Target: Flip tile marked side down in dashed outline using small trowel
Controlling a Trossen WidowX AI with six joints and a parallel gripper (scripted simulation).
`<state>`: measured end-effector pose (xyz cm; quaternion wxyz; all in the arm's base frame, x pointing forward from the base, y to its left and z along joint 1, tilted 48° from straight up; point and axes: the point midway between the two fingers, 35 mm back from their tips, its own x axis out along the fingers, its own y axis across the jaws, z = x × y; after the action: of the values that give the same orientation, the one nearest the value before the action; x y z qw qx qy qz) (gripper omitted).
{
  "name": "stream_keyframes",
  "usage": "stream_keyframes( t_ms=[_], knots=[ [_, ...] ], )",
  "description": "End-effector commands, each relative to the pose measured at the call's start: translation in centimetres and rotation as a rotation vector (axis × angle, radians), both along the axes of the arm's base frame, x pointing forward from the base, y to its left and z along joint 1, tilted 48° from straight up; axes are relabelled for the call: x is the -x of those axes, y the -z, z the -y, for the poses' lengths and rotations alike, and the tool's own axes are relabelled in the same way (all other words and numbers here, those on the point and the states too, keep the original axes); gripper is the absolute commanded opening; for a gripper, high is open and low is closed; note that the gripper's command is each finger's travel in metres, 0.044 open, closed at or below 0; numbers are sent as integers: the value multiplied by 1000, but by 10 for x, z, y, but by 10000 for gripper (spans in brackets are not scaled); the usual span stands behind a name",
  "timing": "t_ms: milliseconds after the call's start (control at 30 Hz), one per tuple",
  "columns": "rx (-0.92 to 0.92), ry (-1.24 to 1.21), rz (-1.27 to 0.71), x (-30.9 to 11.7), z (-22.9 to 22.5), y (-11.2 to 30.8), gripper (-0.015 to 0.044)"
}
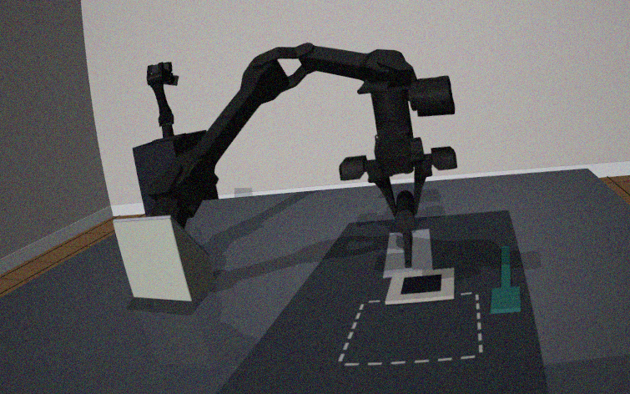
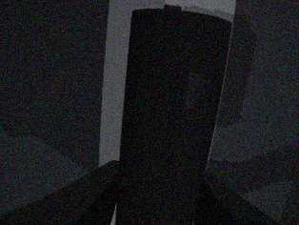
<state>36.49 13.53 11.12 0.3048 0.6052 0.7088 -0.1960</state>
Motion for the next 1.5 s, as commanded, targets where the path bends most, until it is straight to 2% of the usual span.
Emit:
stream_keyframes(
  t_ms=[0,300,467,500,1100,1267,1467],
  knots=[
    [10,83,-95,1,0,0,130],
    [18,151,-170,1,0,0,130],
    [18,151,-170,1,0,0,261],
    [18,151,-170,1,0,0,270],
    [18,151,-170,1,0,0,270],
    [22,165,-185,-3,31,-28,270],
    [22,166,-186,-3,33,-30,270]
  ],
)
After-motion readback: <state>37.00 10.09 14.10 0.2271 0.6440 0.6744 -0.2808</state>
